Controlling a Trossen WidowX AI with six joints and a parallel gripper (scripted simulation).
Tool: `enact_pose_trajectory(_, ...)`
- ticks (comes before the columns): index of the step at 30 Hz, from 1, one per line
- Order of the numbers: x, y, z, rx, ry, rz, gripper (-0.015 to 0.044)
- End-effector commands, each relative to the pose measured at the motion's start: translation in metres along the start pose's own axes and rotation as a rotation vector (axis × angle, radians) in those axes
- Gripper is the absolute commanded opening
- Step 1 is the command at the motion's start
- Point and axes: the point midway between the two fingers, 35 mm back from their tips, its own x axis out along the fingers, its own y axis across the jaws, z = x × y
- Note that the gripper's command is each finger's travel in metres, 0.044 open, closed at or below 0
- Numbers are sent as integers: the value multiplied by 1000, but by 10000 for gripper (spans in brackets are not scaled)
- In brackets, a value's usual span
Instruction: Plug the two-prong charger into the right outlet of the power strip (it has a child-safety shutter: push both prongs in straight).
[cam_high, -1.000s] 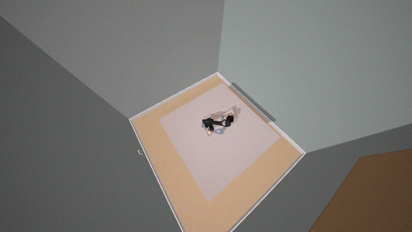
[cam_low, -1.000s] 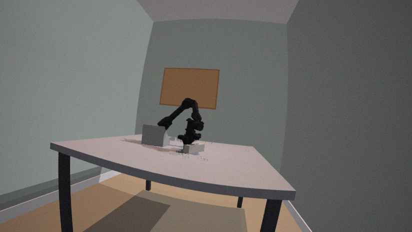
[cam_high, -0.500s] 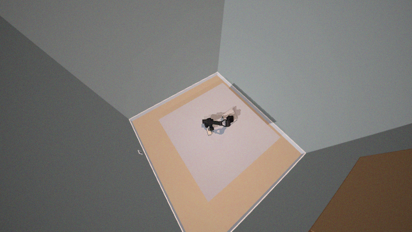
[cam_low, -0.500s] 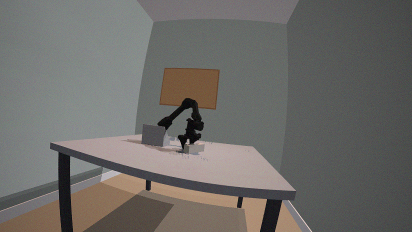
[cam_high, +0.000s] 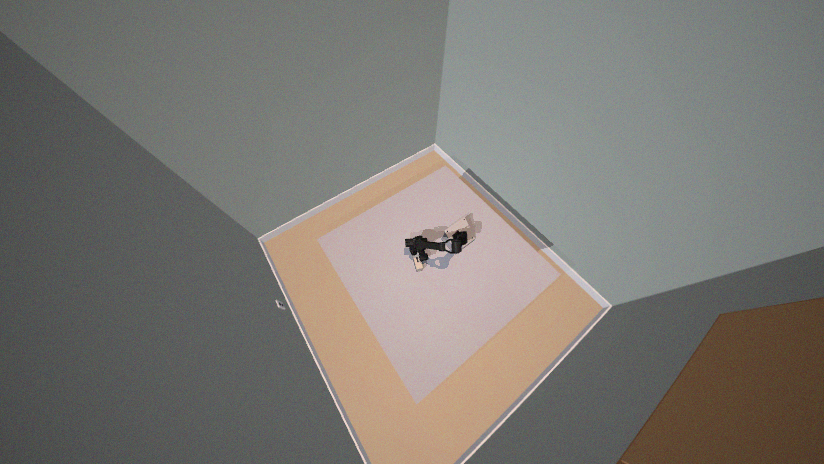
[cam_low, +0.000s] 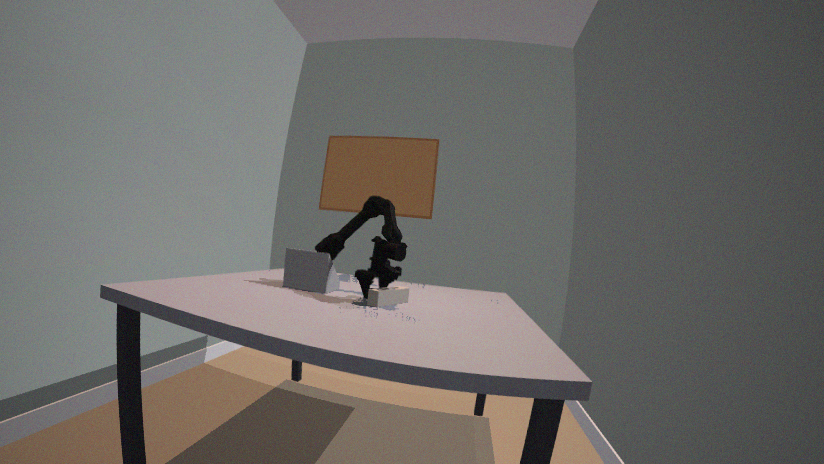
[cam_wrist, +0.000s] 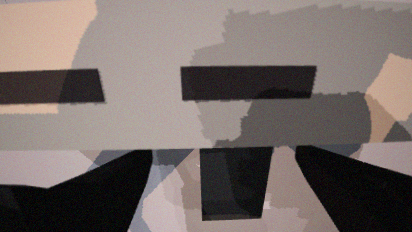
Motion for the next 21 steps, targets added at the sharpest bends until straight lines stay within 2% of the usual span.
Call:
enact_pose_trajectory(1,0,0,-2,-2,-1,0,440)
enact_pose_trajectory(21,1,0,-8,-8,-12,-1,440)
